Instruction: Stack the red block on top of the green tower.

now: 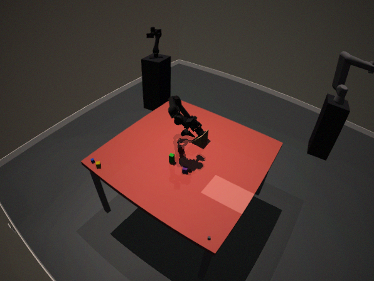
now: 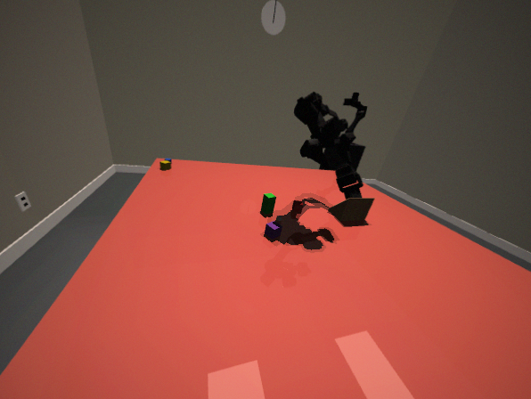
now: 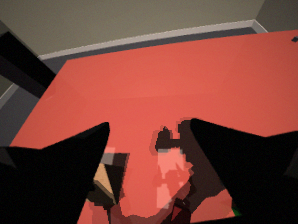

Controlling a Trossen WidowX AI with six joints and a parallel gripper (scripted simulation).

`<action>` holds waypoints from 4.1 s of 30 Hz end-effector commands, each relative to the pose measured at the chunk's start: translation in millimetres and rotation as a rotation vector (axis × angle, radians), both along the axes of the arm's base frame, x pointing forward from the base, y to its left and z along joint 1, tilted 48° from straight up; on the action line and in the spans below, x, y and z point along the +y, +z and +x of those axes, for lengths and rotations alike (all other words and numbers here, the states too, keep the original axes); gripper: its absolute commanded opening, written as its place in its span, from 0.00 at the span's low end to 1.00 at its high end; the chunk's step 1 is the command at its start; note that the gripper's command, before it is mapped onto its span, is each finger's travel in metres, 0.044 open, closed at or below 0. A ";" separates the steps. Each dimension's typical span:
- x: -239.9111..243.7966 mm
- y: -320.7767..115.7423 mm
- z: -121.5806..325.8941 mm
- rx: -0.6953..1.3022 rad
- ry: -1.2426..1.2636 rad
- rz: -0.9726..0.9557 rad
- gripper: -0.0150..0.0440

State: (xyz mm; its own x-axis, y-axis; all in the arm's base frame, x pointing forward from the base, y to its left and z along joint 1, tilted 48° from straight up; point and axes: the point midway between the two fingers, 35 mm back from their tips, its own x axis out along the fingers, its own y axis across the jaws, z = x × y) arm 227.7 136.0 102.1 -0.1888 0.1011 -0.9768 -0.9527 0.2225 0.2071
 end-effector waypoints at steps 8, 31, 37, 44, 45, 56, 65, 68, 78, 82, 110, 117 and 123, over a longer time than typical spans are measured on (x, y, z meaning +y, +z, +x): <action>-27.1 -11.4 0.0 -0.001 -0.303 -0.213 1.00; -120.1 -20.1 0.3 -0.390 -1.312 -0.814 1.00; -142.8 -14.0 3.0 -0.588 -1.547 -0.892 1.00; -154.8 -9.5 4.7 -0.715 -1.674 -0.914 1.00; -154.8 -9.5 4.7 -0.715 -1.674 -0.914 1.00; -175.9 -29.3 3.6 -0.715 -1.674 -0.912 1.00; -192.8 -42.5 -0.8 -0.718 -1.674 -0.914 1.00; -195.0 -44.7 -0.9 -0.717 -1.674 -0.914 1.00; -206.7 -55.6 -1.7 -0.717 -1.674 -0.913 1.00; -211.5 -59.8 -2.4 -0.717 -1.674 -0.913 1.00; -223.6 -69.9 -5.0 -0.720 -1.673 -0.916 0.96; -223.6 -69.9 -5.0 -0.720 -1.673 -0.916 0.64; -223.6 -69.9 -5.0 -0.720 -1.673 -0.916 0.48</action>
